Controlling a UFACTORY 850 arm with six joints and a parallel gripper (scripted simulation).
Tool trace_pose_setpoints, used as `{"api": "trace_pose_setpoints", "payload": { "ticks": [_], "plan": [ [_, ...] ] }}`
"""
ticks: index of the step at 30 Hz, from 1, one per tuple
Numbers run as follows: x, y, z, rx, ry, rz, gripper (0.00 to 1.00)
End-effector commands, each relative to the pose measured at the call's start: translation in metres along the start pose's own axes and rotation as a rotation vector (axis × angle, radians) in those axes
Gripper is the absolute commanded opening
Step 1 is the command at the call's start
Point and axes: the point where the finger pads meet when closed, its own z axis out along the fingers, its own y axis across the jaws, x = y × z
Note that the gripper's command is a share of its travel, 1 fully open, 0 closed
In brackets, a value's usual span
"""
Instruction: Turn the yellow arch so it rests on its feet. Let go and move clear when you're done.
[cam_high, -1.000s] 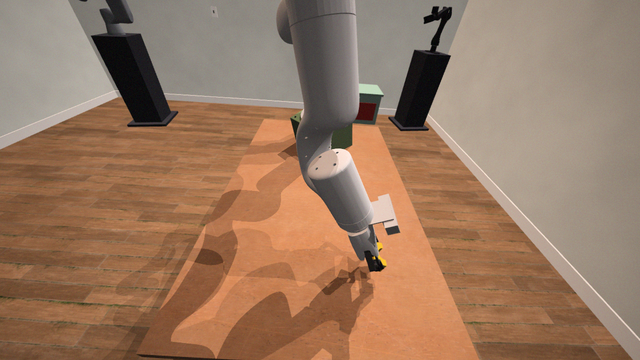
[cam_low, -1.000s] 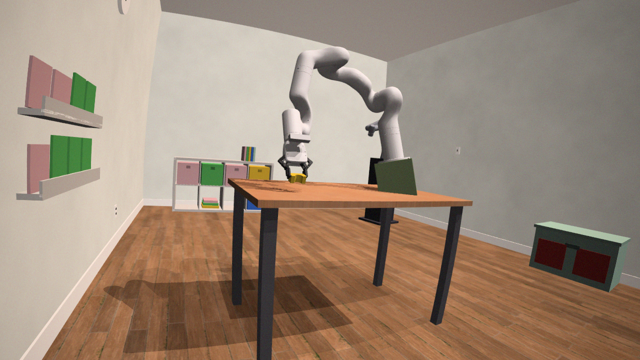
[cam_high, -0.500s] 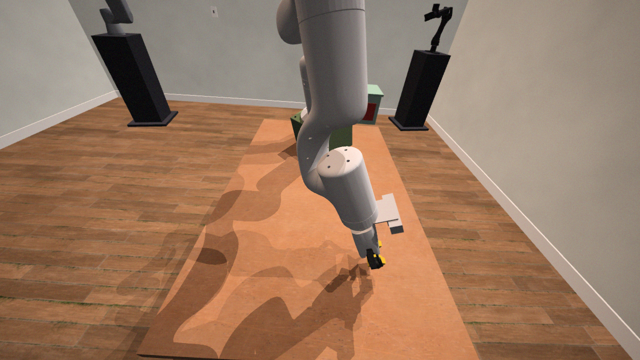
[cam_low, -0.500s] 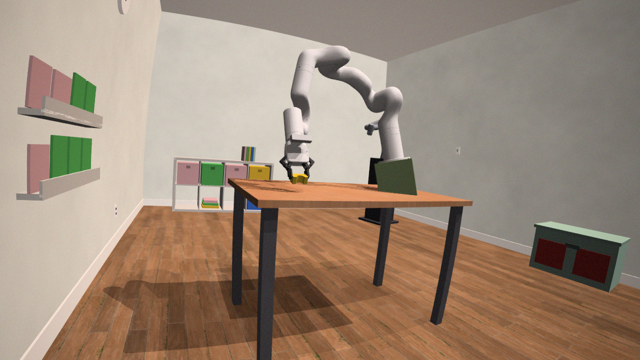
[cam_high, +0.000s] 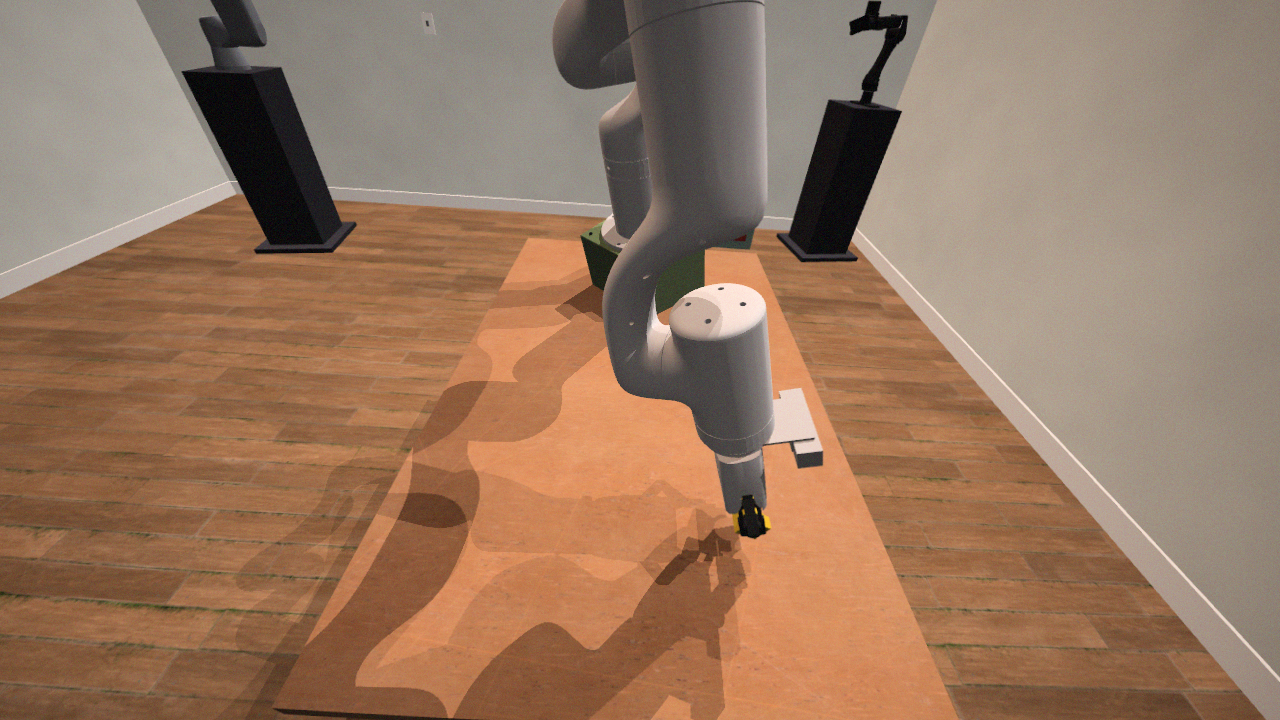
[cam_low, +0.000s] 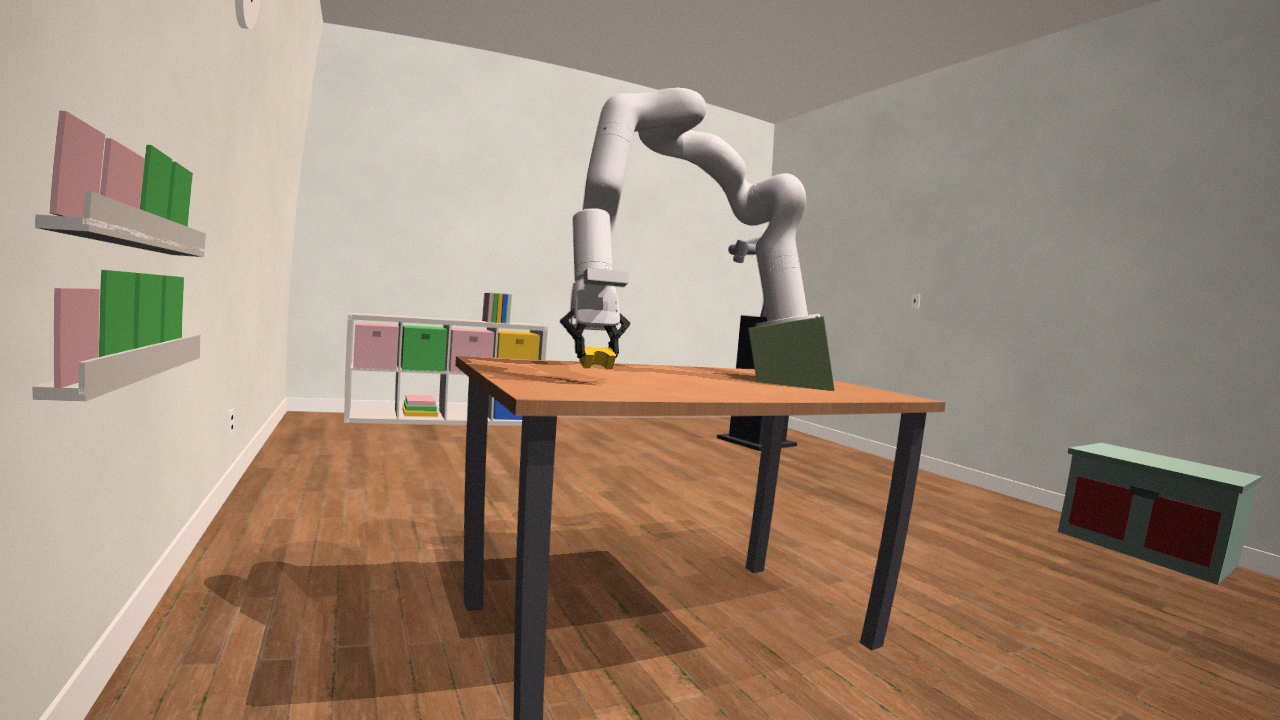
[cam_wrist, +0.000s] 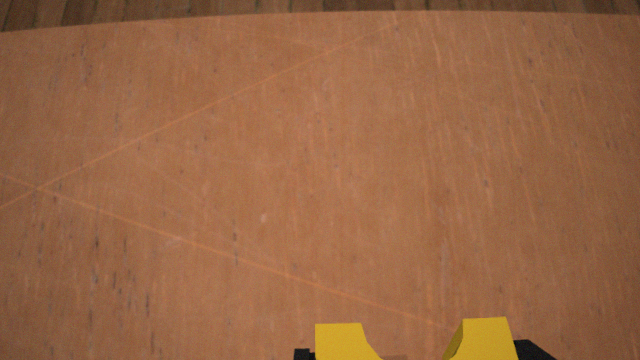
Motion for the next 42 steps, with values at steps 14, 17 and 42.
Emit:
{"api": "trace_pose_setpoints", "payload": {
  "ticks": [14, 17, 42],
  "plan": [
    [0.0044, 0.0088, -0.0024, -0.016, -0.087, 0.002, 0.72],
    [0.0044, 0.0089, -0.0024, -0.017, -0.087, 0.002, 0.72],
    [0.0101, 0.0004, 0.0009, 0.023, -0.172, 0.000, 0.72]
  ]
}}
